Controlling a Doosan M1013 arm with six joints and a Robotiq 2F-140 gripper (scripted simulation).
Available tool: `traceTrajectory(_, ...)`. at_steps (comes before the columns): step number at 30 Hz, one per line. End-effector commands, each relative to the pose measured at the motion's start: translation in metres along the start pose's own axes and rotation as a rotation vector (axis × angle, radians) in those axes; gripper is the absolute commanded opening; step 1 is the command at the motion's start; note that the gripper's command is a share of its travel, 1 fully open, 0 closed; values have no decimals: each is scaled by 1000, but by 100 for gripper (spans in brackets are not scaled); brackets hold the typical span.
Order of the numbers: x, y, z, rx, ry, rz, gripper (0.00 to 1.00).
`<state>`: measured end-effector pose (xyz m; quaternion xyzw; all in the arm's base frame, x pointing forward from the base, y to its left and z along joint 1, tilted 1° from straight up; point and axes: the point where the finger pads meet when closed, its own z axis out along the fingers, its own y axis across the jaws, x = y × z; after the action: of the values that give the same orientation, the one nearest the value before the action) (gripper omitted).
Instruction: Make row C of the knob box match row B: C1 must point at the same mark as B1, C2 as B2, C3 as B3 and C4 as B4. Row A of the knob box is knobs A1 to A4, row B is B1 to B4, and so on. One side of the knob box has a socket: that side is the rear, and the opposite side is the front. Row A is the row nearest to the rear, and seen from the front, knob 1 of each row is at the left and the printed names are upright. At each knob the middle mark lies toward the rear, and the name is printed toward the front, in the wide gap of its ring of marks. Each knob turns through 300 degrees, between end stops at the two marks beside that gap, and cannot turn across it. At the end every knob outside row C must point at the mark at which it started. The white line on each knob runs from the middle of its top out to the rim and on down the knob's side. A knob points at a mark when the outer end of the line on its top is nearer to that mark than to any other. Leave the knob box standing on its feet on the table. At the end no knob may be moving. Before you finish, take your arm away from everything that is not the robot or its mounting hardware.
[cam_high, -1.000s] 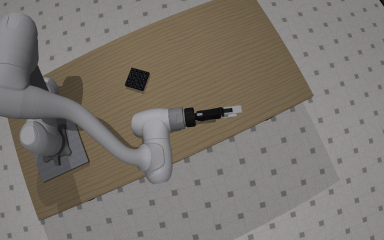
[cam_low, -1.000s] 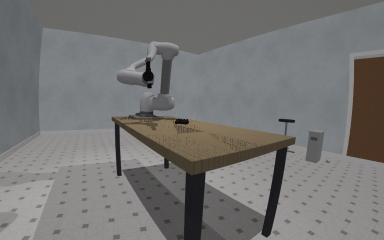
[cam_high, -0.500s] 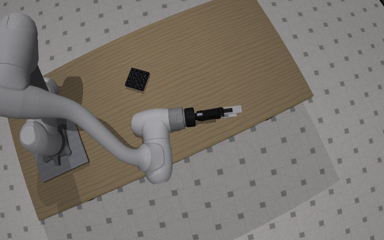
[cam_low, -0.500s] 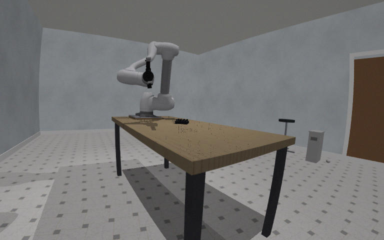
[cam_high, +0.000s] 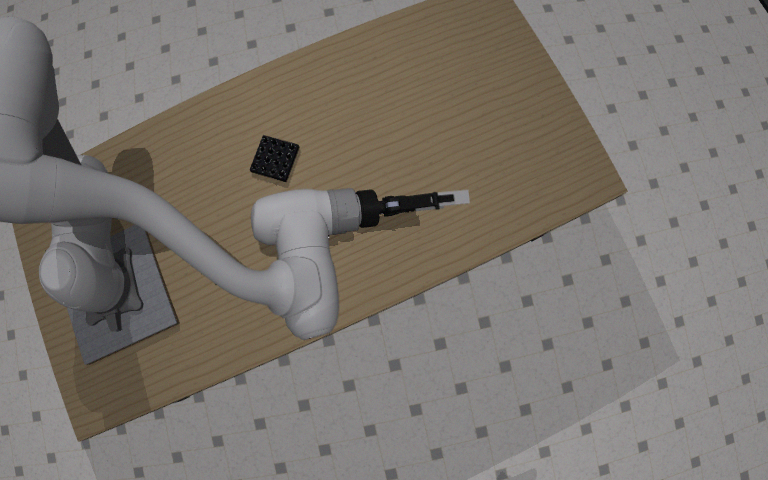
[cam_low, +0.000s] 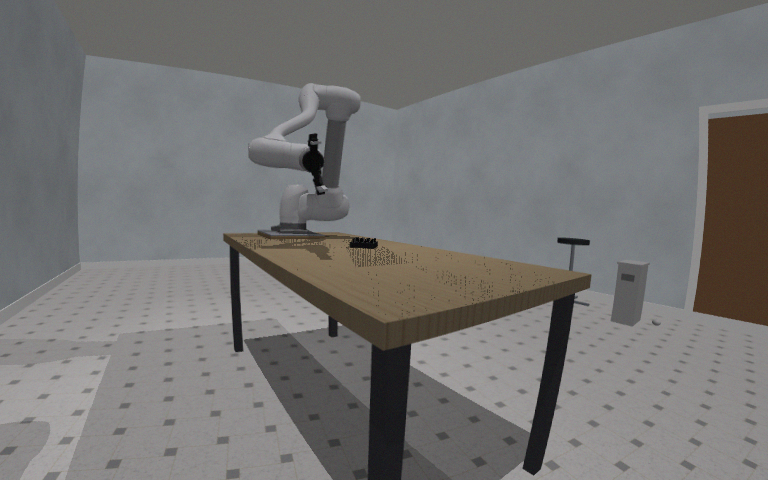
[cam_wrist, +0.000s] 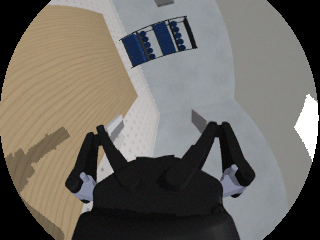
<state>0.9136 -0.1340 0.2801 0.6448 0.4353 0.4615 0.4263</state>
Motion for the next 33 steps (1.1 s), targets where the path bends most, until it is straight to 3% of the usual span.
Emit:
traceTrajectory(1, 12, -20, -3, 69, -2, 23, 100)
traceTrajectory(2, 26, -45, -10, 144, -8, 46, 100)
traceTrajectory(16, 84, -154, -71, 485, -58, 129, 100)
traceTrajectory(18, 84, -154, -71, 485, -58, 129, 100)
traceTrajectory(19, 94, -175, -89, 555, -73, 141, 100)
traceTrajectory(33, 134, -258, -191, 868, -172, 173, 100)
